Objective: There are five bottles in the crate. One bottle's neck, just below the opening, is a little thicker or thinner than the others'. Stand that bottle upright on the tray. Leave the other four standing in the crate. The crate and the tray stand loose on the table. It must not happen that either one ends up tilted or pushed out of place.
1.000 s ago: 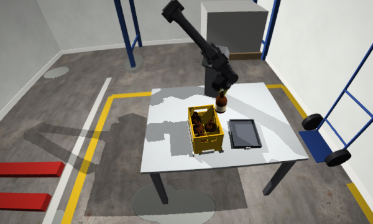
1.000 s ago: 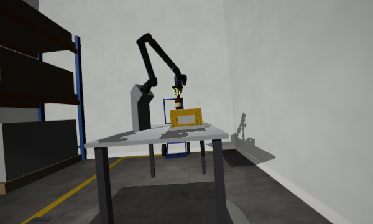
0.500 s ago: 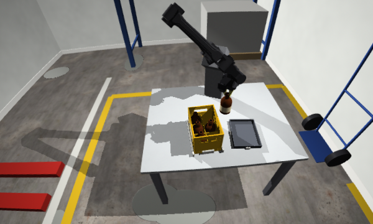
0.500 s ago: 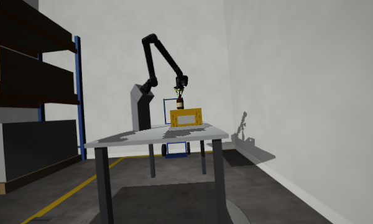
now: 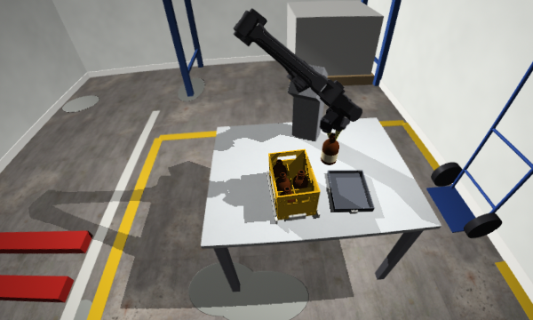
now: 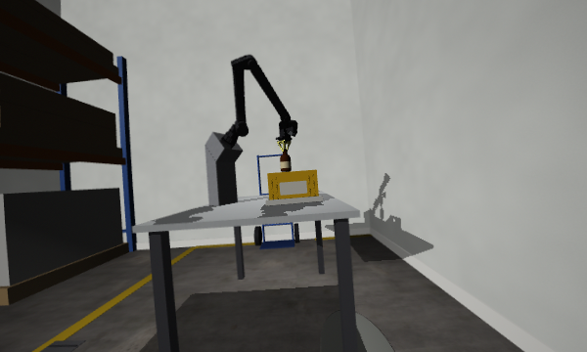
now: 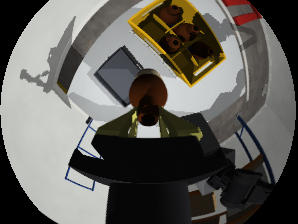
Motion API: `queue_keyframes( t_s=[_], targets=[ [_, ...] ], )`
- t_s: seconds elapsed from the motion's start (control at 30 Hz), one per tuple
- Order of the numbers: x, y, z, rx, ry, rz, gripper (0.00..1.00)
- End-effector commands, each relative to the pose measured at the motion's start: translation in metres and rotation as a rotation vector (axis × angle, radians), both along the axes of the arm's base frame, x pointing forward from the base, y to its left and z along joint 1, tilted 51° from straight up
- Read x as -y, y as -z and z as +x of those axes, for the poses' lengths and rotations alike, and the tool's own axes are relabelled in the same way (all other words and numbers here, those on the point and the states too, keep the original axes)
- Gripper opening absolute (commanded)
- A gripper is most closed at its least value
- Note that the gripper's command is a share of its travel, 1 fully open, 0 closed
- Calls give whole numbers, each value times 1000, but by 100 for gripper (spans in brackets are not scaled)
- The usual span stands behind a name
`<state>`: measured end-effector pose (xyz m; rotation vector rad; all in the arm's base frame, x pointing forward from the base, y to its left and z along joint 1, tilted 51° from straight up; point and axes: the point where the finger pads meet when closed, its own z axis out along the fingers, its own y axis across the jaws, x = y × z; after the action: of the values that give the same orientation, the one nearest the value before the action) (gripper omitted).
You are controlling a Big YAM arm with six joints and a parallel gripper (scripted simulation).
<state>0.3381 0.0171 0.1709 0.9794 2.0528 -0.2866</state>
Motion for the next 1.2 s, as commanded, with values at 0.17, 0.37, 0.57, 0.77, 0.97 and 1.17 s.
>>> queue_keyframes(
  t_s=[0.17,0.37,0.57,0.77,0.97,1.17],
  targets=[
    [-24,-12,17,33,-4,22,0],
    [-37,-10,26,32,-5,22,0],
    [-50,-8,34,31,-6,21,0],
    [-58,-6,39,30,-6,21,0],
    [-69,-4,46,31,-7,22,0],
    [-80,-2,53,30,-7,21,0]
  ],
)
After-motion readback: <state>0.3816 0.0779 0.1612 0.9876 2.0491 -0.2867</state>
